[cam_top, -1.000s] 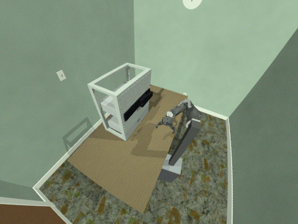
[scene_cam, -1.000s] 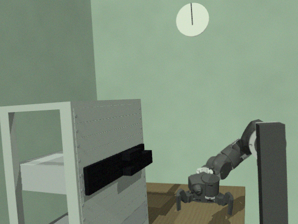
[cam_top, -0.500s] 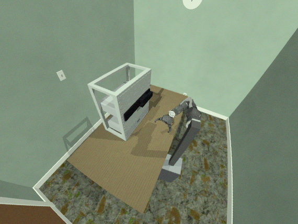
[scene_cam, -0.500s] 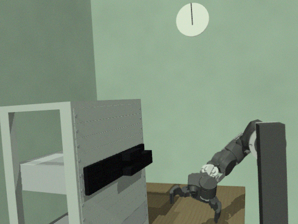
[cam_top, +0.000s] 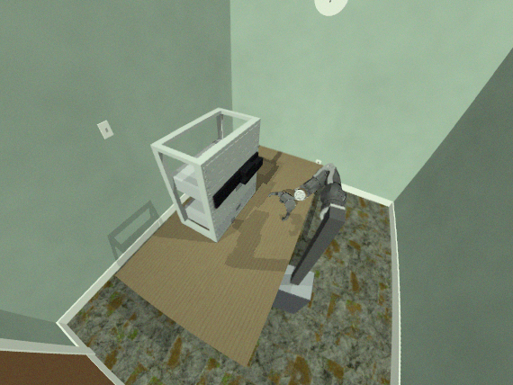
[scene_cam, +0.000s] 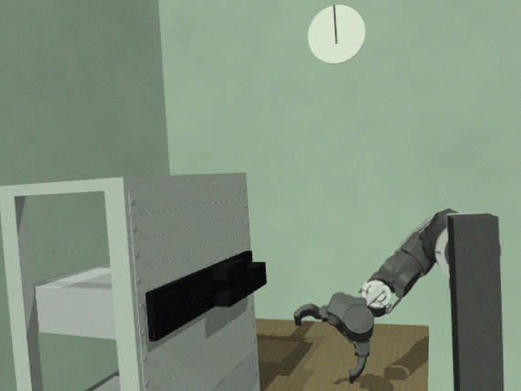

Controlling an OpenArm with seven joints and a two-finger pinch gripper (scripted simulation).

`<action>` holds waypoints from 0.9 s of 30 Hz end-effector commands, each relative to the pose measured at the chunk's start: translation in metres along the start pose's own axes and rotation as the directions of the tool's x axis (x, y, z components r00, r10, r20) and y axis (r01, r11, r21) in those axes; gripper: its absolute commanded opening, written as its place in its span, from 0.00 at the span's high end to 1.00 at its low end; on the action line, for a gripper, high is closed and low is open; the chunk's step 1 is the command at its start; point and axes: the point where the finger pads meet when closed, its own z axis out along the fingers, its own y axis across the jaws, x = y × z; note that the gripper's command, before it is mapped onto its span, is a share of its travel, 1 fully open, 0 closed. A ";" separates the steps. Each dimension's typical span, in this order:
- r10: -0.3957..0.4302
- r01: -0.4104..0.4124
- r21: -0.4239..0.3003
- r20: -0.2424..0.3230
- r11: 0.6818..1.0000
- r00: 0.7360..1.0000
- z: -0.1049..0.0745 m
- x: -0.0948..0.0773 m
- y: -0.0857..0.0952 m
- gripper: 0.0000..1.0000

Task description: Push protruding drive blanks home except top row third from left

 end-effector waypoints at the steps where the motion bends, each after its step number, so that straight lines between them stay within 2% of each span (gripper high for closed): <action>1: -0.029 0.031 -0.071 0.040 0.997 0.999 -0.002 -0.005 0.012 0.00; 6: -0.094 0.123 -0.201 0.150 0.972 0.984 -0.017 -0.021 0.035 0.00; 11: -0.149 0.225 -0.305 0.253 0.925 0.956 -0.034 -0.031 0.058 0.00; 13: -0.149 0.225 -0.305 0.253 0.925 0.956 -0.034 -0.031 0.058 0.00; 20: -0.209 0.364 -0.408 0.377 0.837 0.902 -0.058 -0.038 0.084 0.00; 27: -0.253 0.478 -0.466 0.466 0.744 0.848 -0.080 -0.037 0.103 0.00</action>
